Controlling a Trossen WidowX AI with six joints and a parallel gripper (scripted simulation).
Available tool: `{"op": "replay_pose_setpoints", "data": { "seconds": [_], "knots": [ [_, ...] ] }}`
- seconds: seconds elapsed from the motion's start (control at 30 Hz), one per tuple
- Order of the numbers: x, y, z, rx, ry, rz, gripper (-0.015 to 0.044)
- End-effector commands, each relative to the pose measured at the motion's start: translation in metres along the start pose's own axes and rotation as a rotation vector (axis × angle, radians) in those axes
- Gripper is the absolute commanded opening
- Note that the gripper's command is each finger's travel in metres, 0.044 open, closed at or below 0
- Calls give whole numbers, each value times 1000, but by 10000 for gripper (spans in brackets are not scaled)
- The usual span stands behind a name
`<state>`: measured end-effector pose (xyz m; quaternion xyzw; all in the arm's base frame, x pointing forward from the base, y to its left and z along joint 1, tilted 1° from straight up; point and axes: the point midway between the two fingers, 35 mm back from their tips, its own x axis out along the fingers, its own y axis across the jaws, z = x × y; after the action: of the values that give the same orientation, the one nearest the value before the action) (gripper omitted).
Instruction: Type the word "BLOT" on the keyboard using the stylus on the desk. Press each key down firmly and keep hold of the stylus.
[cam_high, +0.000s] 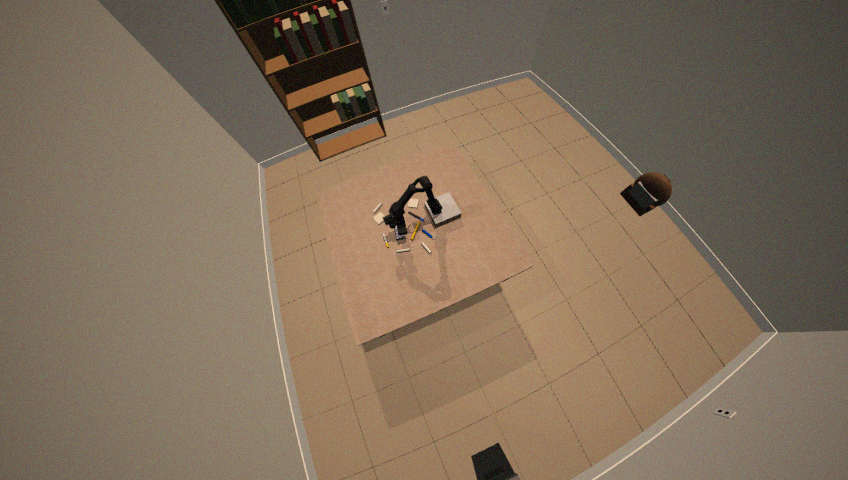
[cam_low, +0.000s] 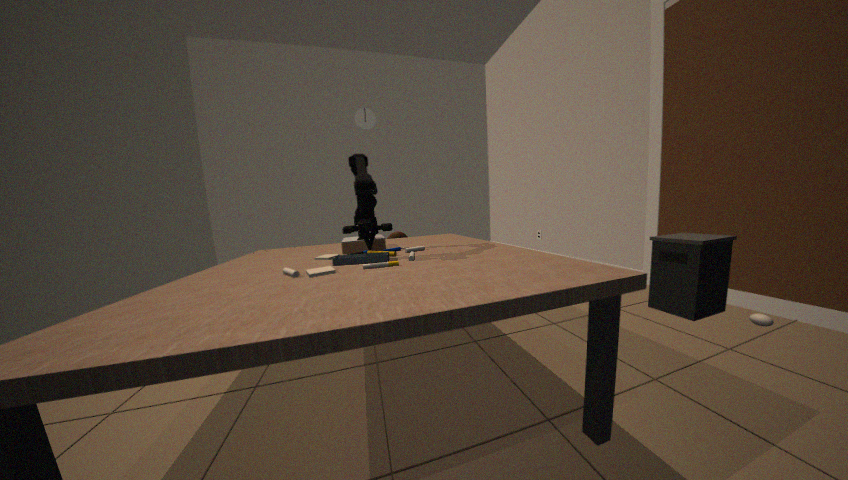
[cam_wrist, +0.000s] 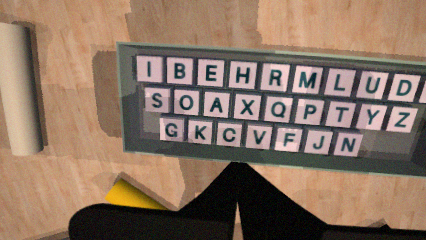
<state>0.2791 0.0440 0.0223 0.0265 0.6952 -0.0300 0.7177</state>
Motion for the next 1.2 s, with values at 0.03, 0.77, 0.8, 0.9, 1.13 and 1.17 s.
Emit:
{"op": "replay_pose_setpoints", "data": {
  "seconds": [0.03, 0.77, 0.8, 0.9, 1.13, 1.17],
  "knots": [
    [0, 11, 0, 15, 0, 0, 0],
    [-56, 11, 3, 11, -13, 4, 0],
    [-56, 11, 2, 11, -12, 4, 0],
    [-56, 11, 1, 11, -5, 2, 53],
    [-42, 60, -42, 243, 20, -116, 150],
    [-40, 67, -50, 284, 14, -139, 150]
  ]
}}
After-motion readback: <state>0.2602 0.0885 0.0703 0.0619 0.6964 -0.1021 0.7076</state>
